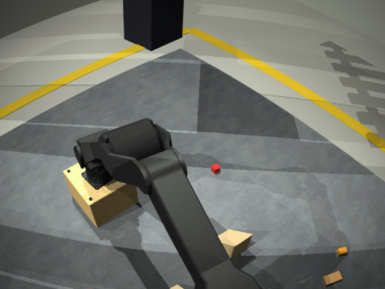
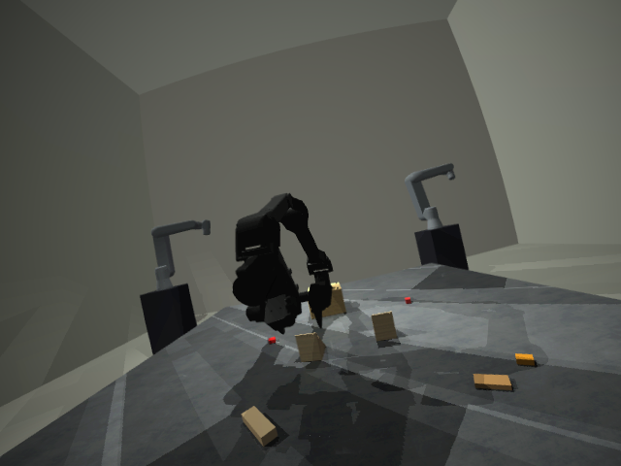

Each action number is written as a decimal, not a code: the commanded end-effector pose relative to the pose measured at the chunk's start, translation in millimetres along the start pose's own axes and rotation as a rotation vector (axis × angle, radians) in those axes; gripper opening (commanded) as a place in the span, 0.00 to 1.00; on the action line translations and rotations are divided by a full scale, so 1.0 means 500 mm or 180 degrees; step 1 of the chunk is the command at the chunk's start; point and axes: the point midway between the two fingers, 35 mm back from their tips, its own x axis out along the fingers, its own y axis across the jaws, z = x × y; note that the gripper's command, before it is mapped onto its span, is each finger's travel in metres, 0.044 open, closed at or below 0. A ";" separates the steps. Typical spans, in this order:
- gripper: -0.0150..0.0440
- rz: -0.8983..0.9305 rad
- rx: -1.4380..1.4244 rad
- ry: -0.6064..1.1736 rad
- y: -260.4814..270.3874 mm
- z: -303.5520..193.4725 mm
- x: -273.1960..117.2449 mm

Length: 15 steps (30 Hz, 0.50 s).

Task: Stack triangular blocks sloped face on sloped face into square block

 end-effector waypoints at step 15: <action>1.00 -0.0082 -0.0034 0.0093 -0.002 0.000 0.065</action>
